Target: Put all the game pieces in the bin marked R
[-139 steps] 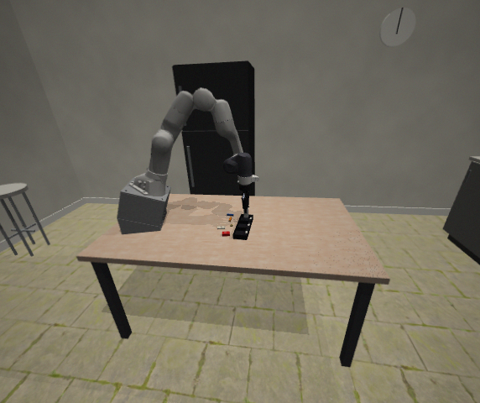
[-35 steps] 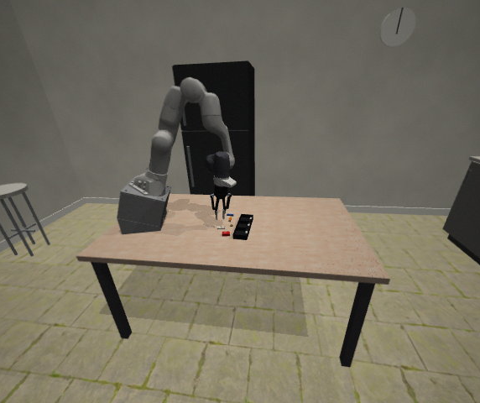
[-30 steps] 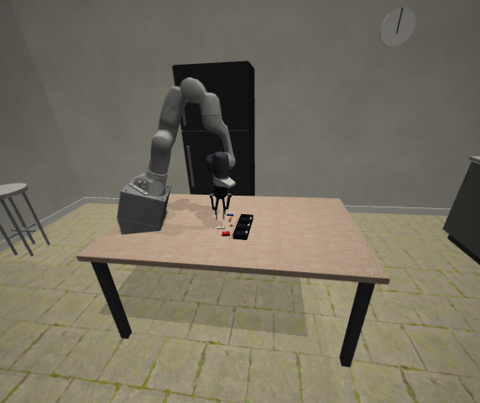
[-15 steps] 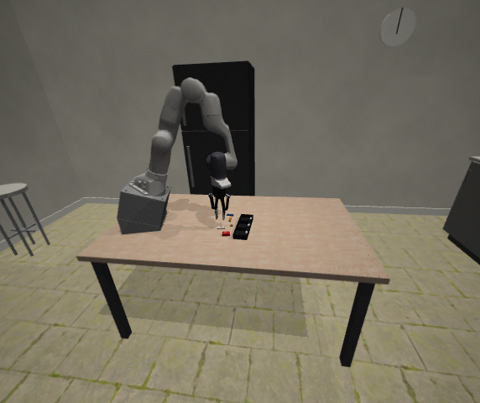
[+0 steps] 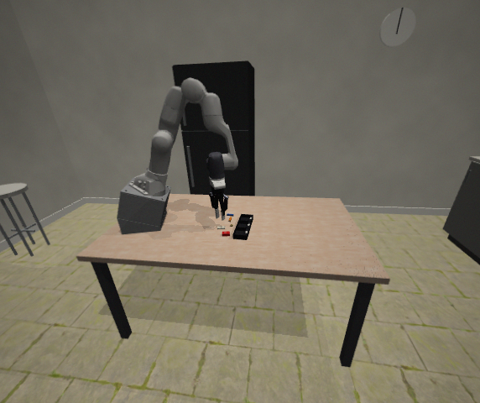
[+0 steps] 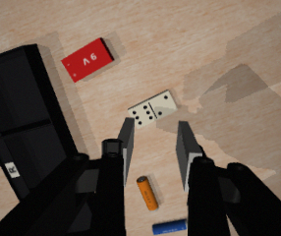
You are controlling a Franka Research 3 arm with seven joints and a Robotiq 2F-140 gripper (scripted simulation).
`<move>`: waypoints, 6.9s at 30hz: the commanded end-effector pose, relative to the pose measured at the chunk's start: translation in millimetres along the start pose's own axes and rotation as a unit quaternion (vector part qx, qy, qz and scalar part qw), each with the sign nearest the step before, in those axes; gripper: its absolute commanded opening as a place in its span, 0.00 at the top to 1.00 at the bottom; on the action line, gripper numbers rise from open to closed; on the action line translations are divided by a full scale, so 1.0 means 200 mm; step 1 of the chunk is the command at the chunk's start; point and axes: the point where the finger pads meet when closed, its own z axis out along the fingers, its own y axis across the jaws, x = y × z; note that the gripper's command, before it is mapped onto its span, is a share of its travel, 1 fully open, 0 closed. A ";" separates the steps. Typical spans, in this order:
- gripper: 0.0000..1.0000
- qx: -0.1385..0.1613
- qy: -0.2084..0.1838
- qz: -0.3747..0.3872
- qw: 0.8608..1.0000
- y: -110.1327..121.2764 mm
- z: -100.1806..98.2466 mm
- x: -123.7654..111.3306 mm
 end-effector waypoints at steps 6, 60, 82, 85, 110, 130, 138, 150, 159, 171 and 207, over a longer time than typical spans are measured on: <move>0.75 0.009 0.000 0.128 0.992 0.00 0.00 0.00; 0.75 0.030 0.011 0.489 0.872 0.00 0.00 0.00; 0.75 0.027 0.015 0.497 0.867 0.00 0.00 0.00; 0.75 0.027 0.015 0.497 0.867 0.00 0.00 0.00; 0.75 0.027 0.015 0.497 0.867 0.00 0.00 0.00; 0.75 0.027 0.015 0.497 0.867 0.00 0.20 0.01; 0.75 0.027 0.015 0.497 0.867 0.00 0.28 0.01; 0.75 0.027 0.015 0.497 0.867 -0.01 0.29 0.01; 0.75 0.027 0.015 0.497 0.867 -0.01 0.34 0.01; 0.75 0.027 0.015 0.497 0.867 -0.01 0.34 0.01; 0.87 0.027 0.015 0.497 0.867 -0.01 0.29 0.01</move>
